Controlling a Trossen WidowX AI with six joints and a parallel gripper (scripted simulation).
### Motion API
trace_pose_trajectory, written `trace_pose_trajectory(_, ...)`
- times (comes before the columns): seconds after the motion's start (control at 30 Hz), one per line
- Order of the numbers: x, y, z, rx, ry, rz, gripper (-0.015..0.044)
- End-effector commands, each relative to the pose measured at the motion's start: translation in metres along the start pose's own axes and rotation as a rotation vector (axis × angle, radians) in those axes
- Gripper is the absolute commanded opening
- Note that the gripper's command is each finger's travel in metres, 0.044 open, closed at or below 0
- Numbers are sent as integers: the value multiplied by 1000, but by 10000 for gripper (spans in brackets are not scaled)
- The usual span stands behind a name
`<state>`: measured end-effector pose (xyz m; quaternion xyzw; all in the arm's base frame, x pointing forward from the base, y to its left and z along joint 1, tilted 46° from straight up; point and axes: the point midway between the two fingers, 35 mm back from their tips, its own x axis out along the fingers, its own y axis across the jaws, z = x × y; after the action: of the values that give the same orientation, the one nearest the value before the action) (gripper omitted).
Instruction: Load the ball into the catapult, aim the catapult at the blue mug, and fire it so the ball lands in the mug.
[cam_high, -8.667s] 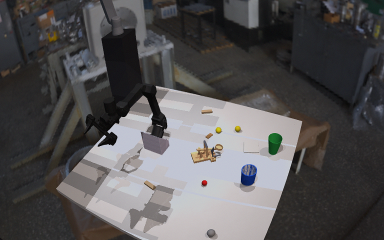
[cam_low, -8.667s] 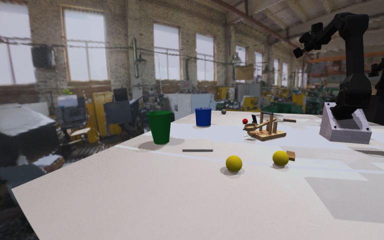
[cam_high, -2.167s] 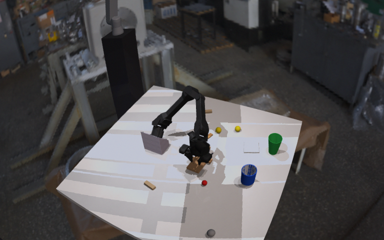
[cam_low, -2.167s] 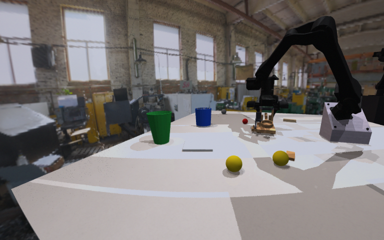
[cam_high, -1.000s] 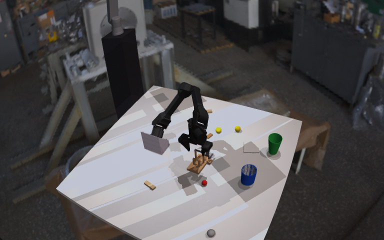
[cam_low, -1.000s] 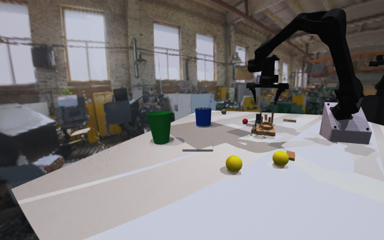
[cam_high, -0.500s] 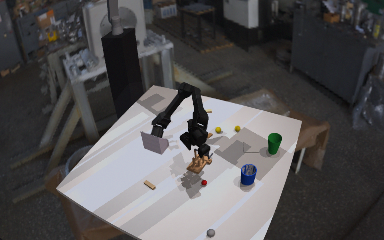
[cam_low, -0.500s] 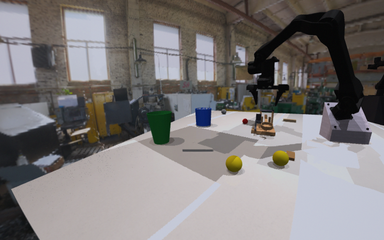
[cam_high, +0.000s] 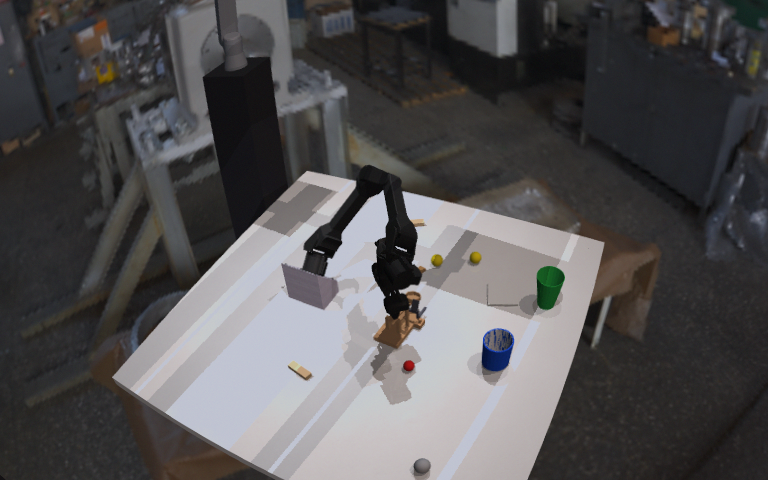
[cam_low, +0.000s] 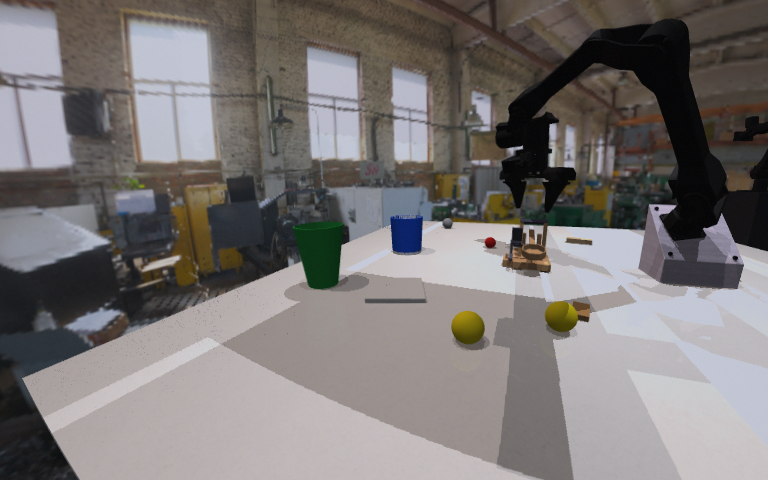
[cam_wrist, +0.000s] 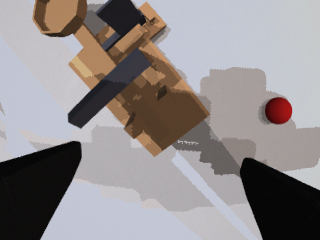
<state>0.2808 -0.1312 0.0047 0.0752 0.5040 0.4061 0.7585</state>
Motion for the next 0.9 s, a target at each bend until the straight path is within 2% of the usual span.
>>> trace_pose_trajectory(0.0, 0, 0, 0, 125, 1, 1, 440)
trace_pose_trajectory(0.87, -3, 2, -1, 1030, 4, 4, 440)
